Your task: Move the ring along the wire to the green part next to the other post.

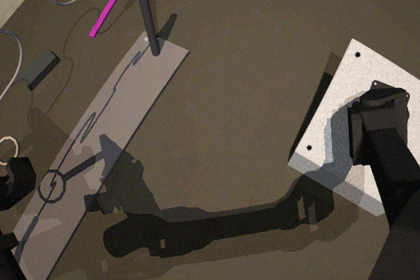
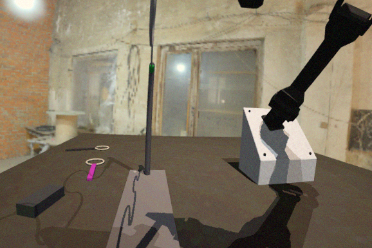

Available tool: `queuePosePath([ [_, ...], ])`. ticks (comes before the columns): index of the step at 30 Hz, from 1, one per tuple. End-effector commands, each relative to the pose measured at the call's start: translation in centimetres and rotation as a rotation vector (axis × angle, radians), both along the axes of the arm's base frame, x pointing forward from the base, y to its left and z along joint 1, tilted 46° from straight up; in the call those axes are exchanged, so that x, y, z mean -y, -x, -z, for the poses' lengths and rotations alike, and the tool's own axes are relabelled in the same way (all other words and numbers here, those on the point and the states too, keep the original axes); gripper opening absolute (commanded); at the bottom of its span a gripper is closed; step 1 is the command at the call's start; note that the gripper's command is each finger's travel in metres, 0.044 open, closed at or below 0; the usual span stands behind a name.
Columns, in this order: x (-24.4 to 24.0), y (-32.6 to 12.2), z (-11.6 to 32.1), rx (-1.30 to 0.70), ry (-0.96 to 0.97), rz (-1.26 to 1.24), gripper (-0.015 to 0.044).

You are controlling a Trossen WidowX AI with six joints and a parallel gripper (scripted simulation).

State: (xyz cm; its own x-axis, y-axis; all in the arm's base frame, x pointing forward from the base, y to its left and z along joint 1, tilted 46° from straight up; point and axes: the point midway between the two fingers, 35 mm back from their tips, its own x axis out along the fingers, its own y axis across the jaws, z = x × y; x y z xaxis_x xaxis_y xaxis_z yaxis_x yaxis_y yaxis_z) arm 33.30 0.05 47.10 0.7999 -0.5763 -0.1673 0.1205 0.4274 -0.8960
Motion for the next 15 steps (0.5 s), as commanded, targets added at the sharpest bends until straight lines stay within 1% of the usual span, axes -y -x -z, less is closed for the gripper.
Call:
queuePosePath([
  [1, -0.03, 0.02, -0.04, 0.015, -0.058, -0.002, -0.015],
  [15, -0.34, -0.05, 0.43, 0.037, -0.222, -0.012, -0.015],
])
